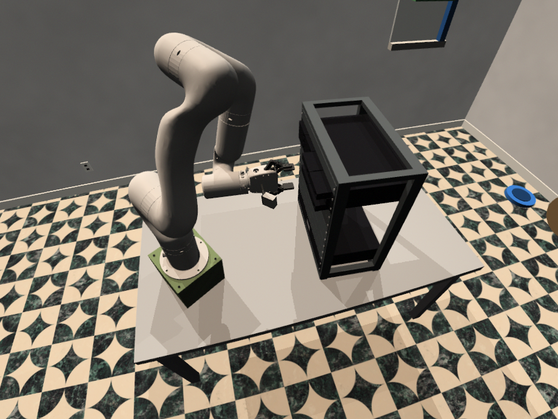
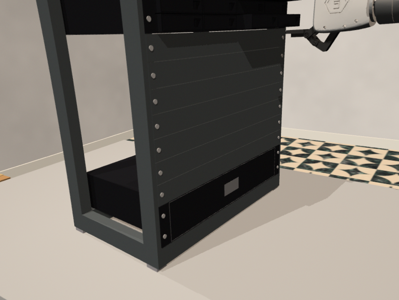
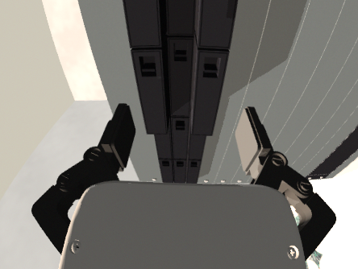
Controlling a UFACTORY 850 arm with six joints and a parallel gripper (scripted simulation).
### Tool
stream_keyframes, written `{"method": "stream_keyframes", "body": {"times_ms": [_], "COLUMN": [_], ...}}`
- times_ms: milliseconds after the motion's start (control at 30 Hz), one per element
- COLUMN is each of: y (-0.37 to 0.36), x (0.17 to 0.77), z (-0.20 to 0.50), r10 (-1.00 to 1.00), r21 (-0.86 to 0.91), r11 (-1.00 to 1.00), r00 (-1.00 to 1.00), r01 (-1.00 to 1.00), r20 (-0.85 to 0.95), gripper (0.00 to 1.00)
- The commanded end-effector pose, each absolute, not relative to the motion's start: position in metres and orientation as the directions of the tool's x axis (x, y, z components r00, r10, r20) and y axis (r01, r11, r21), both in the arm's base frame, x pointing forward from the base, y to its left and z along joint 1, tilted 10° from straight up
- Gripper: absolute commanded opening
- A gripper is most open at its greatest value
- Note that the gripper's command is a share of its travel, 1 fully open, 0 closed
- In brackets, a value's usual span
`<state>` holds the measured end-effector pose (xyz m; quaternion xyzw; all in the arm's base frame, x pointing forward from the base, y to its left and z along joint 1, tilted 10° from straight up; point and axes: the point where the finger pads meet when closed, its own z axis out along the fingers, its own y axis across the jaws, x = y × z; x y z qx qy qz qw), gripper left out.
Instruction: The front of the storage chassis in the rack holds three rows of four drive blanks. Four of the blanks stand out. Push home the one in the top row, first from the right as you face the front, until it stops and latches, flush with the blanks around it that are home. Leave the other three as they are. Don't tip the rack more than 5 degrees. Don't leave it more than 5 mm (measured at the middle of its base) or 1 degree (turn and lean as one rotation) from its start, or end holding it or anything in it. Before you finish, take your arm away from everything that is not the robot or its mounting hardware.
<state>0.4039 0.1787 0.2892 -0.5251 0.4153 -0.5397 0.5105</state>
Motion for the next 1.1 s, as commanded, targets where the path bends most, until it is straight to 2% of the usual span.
{"method": "stream_keyframes", "body": {"times_ms": [0,767,800,1067], "y": [0.1789,0.1789,0.1789,0.1789], "x": [0.4041,0.4041,0.4041,0.4041], "z": [0.2897,0.2897,0.2897,0.2897], "r10": [-0.987,-0.987,-0.987,-0.987], "r21": [-0.984,-0.984,-0.984,-0.984], "r11": [-0.133,-0.133,-0.133,-0.133], "r00": [0.073,0.073,0.073,0.073], "r01": [0.116,0.116,0.116,0.116], "r20": [0.142,0.142,0.142,0.142], "gripper": [1.0,1.0,0.0,0.0]}}
